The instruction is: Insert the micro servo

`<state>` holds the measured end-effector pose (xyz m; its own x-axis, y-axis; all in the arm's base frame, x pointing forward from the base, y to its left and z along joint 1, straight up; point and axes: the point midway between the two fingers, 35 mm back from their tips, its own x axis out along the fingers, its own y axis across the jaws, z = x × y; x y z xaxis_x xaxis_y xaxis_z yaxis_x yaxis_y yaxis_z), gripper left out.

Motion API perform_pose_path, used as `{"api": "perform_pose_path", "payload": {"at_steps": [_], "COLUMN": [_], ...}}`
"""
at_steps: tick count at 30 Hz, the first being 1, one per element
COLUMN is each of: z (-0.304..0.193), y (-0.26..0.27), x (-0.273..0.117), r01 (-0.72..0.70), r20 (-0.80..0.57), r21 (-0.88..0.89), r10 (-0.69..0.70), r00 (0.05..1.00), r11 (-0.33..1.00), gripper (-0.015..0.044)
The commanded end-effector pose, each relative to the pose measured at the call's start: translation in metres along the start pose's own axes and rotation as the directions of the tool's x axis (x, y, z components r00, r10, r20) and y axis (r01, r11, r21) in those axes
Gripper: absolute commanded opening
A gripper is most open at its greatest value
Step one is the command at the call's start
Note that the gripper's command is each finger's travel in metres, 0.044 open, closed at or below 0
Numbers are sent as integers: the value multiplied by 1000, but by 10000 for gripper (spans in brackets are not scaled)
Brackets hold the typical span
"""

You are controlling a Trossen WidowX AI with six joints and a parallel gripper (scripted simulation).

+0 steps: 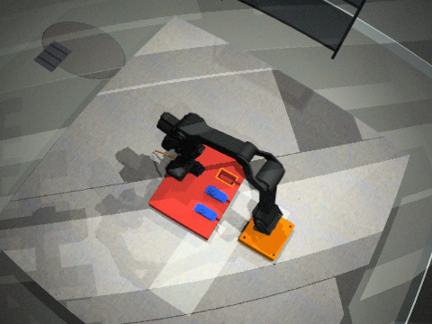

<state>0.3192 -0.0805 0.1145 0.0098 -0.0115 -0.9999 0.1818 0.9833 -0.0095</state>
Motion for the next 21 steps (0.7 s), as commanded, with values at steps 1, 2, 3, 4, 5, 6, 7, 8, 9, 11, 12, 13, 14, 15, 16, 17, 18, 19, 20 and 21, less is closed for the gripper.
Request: {"api": "perform_pose_path", "payload": {"at_steps": [1,2,3,4,5,6,7,8,9,11,12,13,14,15,16,17,18,19,20,21], "z": [-9,-12,-16,-20,-23,-27,-30,-32,-33,-32,-32,-32,-32,-32,-32,-31,-31,-31,-31,-30], "y": [0,0,0,-1,-1,-1,-1,-1,-1,-3,-6,-9,-13,-17,-21,-26,-31,-36,-41,-45], "x": [-4,-4,-4,-4,-4,-4,-4,-4,-3,-3,-3,-4,-4,-4,-4,-4,-4,-4,-4,-4], "r01": [-1,-1,-1,-1,-1,-1,-1,-1,-1,-1,0,0,0,1,1,1,2,2,3,3], "r20": [17,16,16,16,16,15,15,15,15,15,15,15,15,15,15,15,15,15,15,15], "r21": [-3,-3,-3,-3,-3,-3,-3,-3,-3,-3,-3,-3,-3,-3,-3,-3,-3,-3,-3,-3], "r10": [1,1,1,1,1,1,1,1,1,1,0,0,0,-1,-1,-1,-2,-2,-3,-3], "r00": [1000,1000,1000,1000,1000,1000,1000,1000,1000,1000,1000,1000,1000,1000,1000,1000,1000,1000,1000,1000], "r11": [1000,1000,1000,1000,1000,1000,1000,1000,1000,1000,1000,1000,1000,1000,1000,1000,1000,1000,1000,1000], "gripper": [0,0,0,0,0,0,0,0,0,0,0,0,0,0,0,0,0,0,0,0]}}
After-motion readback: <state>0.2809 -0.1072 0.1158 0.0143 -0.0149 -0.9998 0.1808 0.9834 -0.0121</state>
